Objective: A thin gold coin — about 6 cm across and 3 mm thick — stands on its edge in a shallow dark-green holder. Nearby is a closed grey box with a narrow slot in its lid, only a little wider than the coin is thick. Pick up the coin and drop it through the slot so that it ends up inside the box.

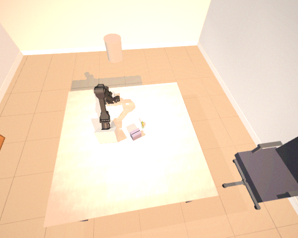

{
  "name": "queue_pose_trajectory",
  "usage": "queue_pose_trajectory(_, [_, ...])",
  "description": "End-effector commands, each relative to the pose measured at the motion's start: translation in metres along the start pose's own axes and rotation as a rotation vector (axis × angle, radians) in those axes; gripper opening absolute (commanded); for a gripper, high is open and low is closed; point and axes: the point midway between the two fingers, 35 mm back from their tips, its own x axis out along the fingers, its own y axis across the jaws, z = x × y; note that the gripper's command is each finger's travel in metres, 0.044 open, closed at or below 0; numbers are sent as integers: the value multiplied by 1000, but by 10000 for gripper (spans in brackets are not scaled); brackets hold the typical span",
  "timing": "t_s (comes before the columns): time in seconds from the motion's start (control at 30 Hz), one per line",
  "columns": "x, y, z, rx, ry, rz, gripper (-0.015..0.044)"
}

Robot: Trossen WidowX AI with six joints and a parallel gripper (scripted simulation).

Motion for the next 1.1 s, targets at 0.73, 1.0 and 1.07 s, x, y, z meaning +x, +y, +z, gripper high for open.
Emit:
queue_pose_trajectory(0.73, [12,-259,-178,-255,623,319,161])
queue_pose_trajectory(1.0, [-47,-317,-228,-133,422,385,161])
queue_pose_trajectory(1.07, [-63,-328,-235,-110,357,367,161])
